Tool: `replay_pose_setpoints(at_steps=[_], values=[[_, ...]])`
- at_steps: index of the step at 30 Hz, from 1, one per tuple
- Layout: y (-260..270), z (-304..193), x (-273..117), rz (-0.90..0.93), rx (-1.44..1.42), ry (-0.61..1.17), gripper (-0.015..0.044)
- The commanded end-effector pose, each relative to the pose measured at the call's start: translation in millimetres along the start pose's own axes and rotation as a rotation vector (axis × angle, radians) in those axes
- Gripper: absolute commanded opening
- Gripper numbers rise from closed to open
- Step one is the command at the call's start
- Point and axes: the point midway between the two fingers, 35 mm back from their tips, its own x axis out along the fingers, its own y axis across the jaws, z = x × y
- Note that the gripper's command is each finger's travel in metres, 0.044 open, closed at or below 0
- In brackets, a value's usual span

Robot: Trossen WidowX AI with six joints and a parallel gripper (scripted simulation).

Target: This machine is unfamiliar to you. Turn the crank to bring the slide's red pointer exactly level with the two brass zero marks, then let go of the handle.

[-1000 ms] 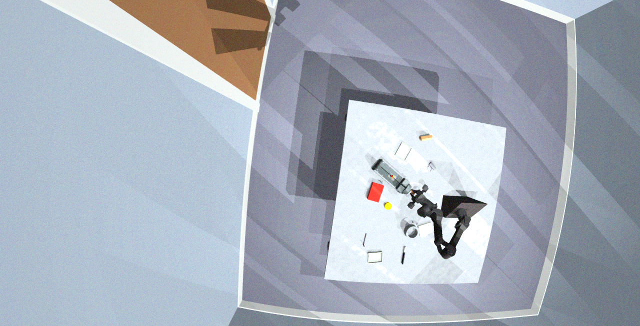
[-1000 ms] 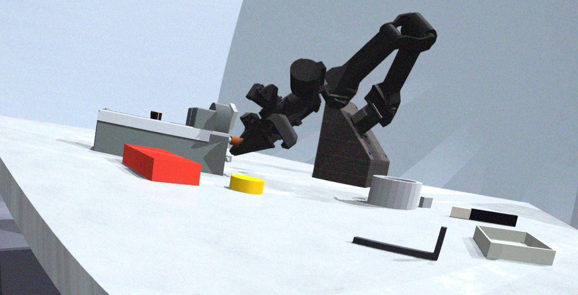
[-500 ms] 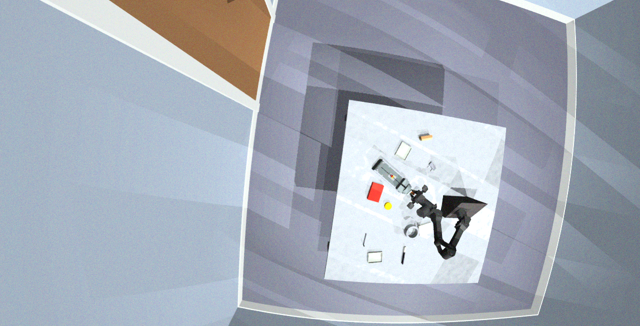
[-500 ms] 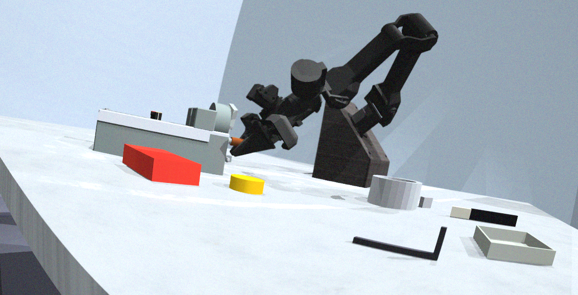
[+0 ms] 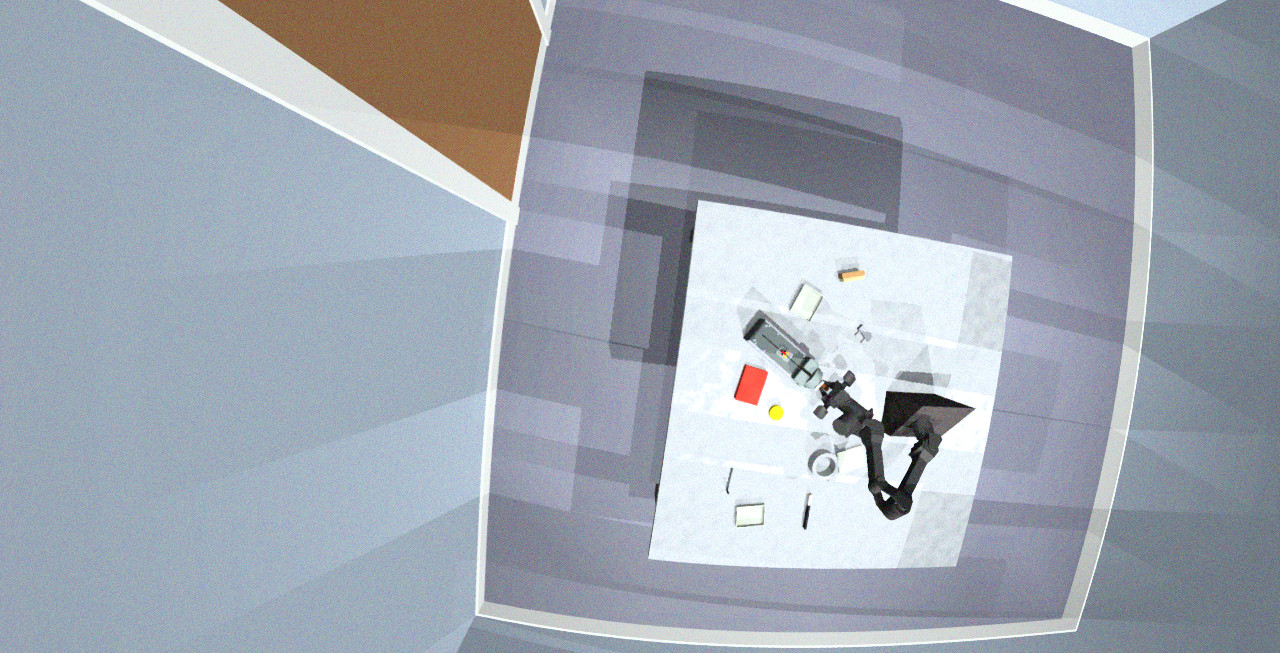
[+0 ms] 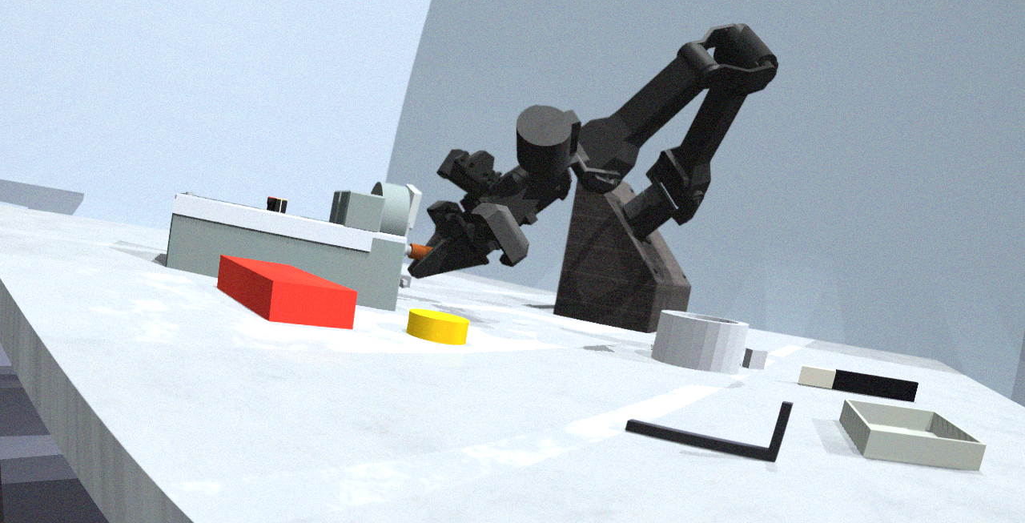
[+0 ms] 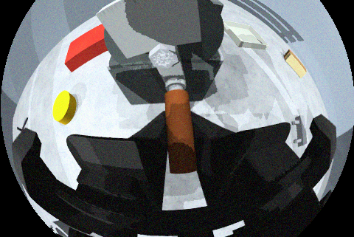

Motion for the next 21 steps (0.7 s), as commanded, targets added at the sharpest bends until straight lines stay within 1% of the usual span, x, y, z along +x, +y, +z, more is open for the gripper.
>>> replay_pose_setpoints(at_steps=[1, 21], values=[[9.0, -1.6, 1.5, 0.022, -0.011, 0.008, 0.0], [11.0, -1.5, 1.3, 0.022, -0.011, 0.008, 0.0]])
